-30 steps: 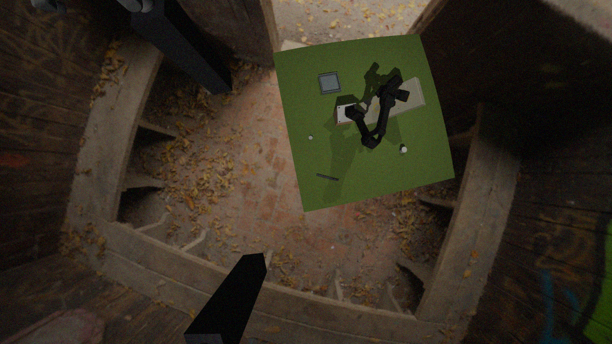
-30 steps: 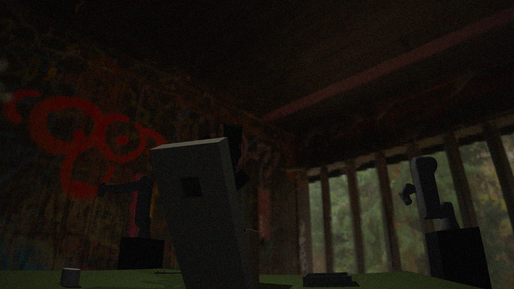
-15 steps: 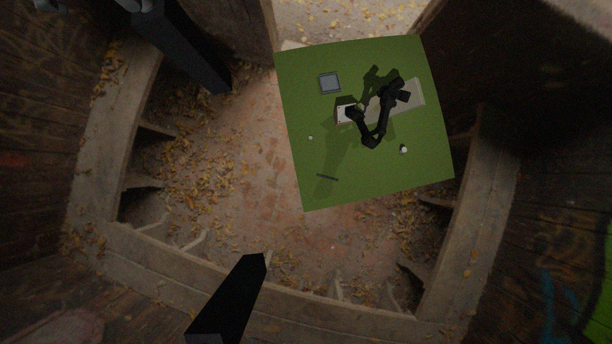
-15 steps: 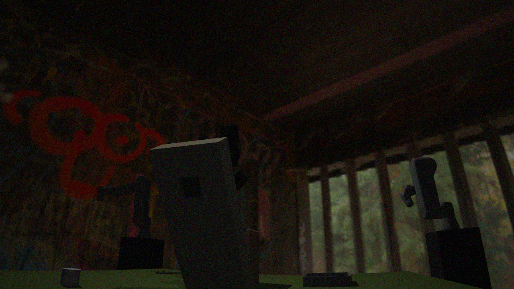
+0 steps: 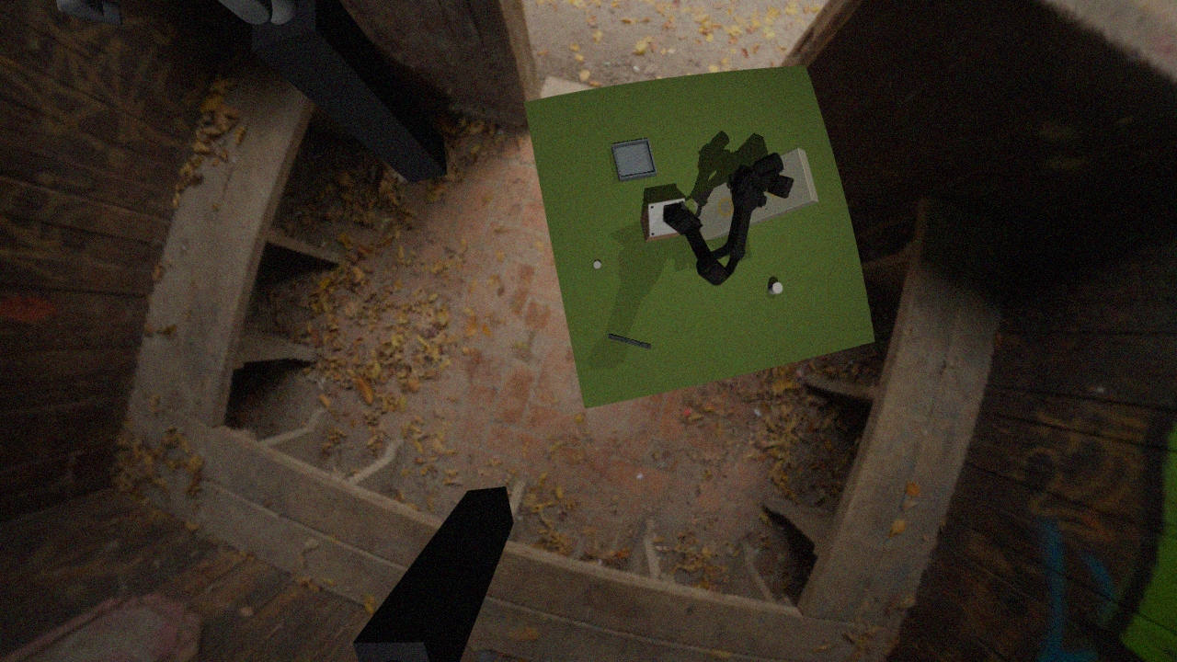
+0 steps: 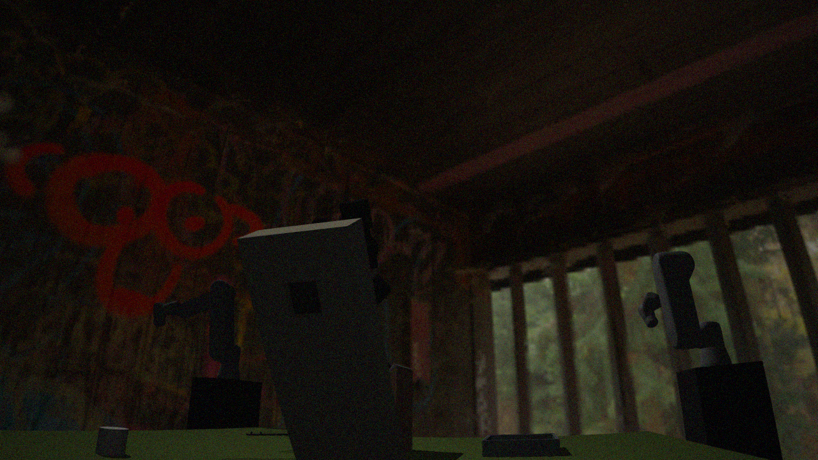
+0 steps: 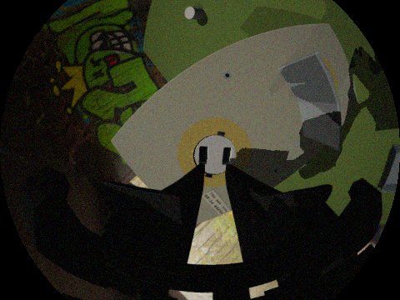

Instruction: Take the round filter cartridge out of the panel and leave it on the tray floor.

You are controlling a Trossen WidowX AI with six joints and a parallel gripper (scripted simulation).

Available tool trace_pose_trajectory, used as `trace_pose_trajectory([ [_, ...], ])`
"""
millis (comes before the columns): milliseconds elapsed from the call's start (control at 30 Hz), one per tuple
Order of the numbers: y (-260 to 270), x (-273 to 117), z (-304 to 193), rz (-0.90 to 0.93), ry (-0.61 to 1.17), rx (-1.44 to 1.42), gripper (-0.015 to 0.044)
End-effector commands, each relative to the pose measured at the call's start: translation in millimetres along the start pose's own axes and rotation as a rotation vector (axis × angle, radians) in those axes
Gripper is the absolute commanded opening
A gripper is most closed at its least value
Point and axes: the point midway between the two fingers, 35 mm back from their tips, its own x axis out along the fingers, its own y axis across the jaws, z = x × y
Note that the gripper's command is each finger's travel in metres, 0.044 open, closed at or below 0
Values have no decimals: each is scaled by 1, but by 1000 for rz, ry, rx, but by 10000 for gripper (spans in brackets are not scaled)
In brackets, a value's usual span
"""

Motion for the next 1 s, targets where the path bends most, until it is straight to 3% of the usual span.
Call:
trace_pose_trajectory([
  [0, -3, 8, 1, -5, 0, -10, 95],
  [967, -2, 18, 2, 3, 0, -11, 95],
])
